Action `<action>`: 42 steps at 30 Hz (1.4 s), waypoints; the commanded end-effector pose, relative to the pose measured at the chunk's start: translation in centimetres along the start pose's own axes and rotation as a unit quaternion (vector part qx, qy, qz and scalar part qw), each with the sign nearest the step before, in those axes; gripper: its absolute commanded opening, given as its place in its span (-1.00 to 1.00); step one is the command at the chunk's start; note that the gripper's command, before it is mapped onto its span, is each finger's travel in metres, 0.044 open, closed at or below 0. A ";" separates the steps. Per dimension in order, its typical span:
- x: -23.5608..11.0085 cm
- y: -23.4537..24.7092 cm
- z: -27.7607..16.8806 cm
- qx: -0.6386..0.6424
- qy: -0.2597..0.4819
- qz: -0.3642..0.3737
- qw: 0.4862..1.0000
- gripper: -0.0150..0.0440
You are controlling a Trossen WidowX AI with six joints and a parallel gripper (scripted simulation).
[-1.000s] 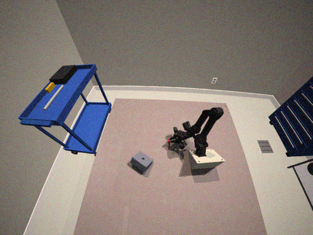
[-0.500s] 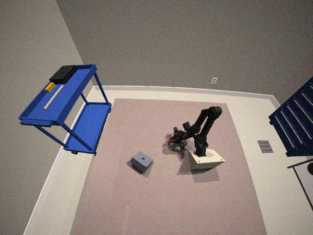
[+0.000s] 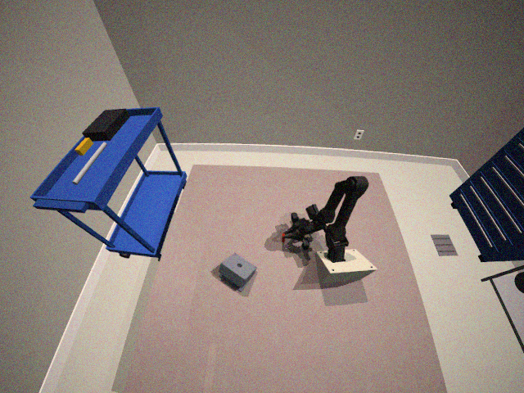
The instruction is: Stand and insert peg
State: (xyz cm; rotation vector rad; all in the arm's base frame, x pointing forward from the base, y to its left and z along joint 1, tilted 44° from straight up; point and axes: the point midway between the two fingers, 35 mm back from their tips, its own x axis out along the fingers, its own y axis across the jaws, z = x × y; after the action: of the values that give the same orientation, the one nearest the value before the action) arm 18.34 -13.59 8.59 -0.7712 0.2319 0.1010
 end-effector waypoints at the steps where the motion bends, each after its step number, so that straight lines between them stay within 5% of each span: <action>1: -0.1 0.0 -0.2 0.000 0.001 0.000 1.000 -0.32; 26: -0.3 0.1 -0.3 -0.004 -0.025 0.003 1.000 -0.32; 29: -0.3 0.1 -0.2 -0.004 -0.028 0.003 1.000 -0.05; 42: -0.3 0.1 -0.2 -0.004 -0.028 0.003 1.000 -0.05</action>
State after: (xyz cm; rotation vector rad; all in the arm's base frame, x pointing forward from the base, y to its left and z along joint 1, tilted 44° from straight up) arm 17.98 -13.70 8.47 -0.7740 0.1812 0.1294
